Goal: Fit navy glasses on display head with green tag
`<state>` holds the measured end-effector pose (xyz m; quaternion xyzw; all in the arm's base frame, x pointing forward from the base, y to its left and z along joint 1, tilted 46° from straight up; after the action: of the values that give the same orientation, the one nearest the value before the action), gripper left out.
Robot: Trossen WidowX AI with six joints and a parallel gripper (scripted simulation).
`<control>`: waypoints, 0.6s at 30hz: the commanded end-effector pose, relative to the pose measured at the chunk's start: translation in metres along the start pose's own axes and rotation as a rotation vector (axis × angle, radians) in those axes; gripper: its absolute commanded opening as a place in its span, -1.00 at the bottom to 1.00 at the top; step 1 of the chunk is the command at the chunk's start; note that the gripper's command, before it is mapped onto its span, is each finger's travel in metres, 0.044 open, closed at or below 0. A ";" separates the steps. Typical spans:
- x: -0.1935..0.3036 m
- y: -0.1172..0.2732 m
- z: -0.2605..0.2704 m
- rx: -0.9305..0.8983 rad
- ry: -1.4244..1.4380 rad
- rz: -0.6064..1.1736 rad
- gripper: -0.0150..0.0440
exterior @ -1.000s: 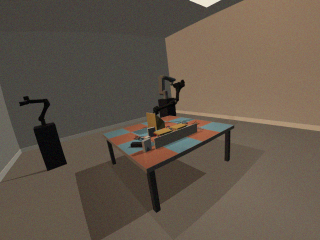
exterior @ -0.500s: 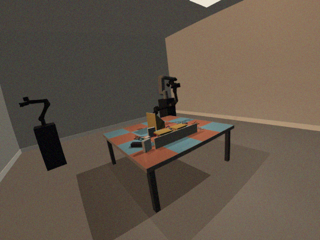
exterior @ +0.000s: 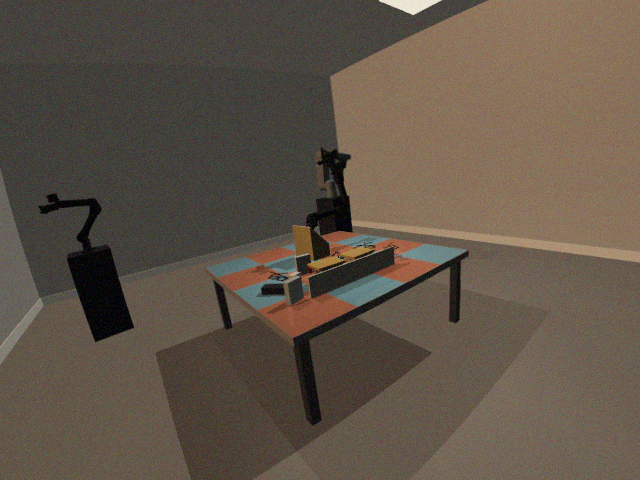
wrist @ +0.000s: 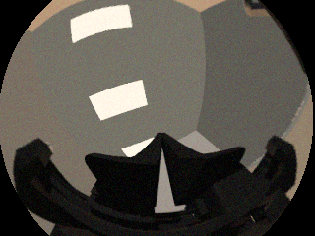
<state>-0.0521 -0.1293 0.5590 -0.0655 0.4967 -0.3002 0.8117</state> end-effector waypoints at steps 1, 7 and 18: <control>0.049 -0.007 0.017 -0.177 0.143 0.220 -0.49; 0.105 0.004 0.047 -0.454 0.308 0.423 -0.49; 0.176 0.063 0.101 -1.025 0.551 0.572 -0.49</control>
<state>0.0818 -0.1978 0.4722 -0.1771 0.7359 0.1193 0.6426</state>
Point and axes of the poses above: the point midway between the two fingers, 35 mm back from their tips, its own y axis back along the fingers, its own z axis across the jaws, x = y × z, the point moved 8 cm from there along y, back along the fingers, and after that the axes turned 12 degrees about -y, right-handed, at the moved point
